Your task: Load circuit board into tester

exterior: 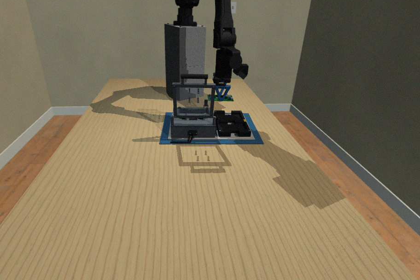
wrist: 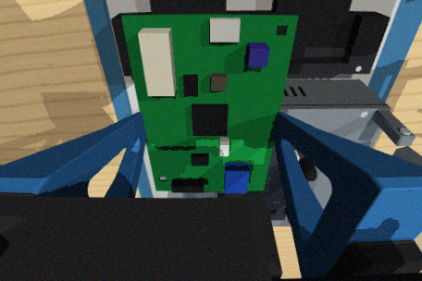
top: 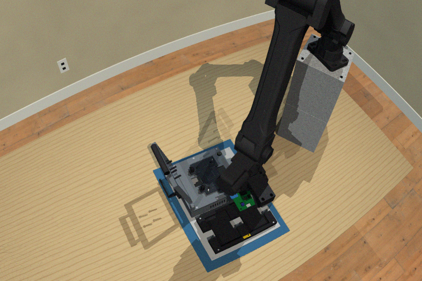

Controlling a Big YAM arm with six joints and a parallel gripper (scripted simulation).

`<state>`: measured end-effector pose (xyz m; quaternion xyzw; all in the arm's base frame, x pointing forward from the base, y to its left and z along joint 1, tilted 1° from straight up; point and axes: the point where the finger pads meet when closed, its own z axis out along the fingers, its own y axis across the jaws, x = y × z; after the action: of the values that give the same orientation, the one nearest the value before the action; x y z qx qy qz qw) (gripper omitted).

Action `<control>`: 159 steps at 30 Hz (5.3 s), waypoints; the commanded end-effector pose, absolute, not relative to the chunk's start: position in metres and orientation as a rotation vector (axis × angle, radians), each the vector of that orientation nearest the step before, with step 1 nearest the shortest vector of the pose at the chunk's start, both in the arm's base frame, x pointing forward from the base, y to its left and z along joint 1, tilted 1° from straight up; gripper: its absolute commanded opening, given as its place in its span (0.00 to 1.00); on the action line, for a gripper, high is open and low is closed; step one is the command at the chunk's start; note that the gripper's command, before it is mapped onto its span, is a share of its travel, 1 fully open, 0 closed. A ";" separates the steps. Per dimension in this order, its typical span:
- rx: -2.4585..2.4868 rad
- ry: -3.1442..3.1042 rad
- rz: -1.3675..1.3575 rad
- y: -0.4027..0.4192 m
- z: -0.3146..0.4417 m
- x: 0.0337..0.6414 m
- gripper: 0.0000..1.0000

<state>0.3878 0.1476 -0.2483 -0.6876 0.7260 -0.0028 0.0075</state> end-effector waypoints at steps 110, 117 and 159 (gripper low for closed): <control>-2.174 2.216 -0.026 0.032 -0.227 0.436 0.72; -2.176 2.222 -0.019 0.032 -0.239 0.435 0.72; -2.165 2.231 -0.020 0.033 -0.286 0.432 0.72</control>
<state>0.4265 0.0276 -0.2812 -0.6938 0.7201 -0.0035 0.0090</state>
